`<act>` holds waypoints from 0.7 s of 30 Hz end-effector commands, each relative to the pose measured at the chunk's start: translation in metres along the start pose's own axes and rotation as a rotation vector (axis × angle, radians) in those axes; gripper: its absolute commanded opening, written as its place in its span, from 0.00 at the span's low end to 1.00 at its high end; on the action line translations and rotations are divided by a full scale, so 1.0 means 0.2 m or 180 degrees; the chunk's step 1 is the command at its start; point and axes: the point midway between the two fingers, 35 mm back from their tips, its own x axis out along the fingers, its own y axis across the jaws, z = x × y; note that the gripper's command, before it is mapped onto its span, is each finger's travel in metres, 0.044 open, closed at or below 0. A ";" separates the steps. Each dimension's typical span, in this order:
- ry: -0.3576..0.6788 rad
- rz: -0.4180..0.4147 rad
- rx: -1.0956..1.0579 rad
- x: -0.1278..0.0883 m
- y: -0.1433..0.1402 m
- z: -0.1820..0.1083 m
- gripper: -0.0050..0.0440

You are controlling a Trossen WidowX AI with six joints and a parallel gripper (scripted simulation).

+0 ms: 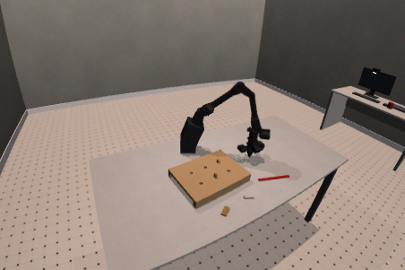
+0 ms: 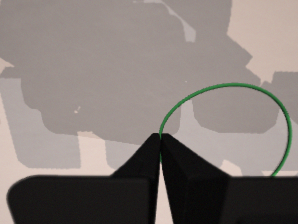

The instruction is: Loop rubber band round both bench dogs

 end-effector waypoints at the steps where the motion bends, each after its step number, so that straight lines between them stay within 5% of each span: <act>1: -0.0027 0.0061 -0.0023 -0.07 0.04 0.02 0.10; 14: -0.0029 0.0063 -0.0024 -0.25 0.07 0.04 0.09; 21: -0.0030 0.0064 -0.0024 -0.37 0.08 0.05 0.00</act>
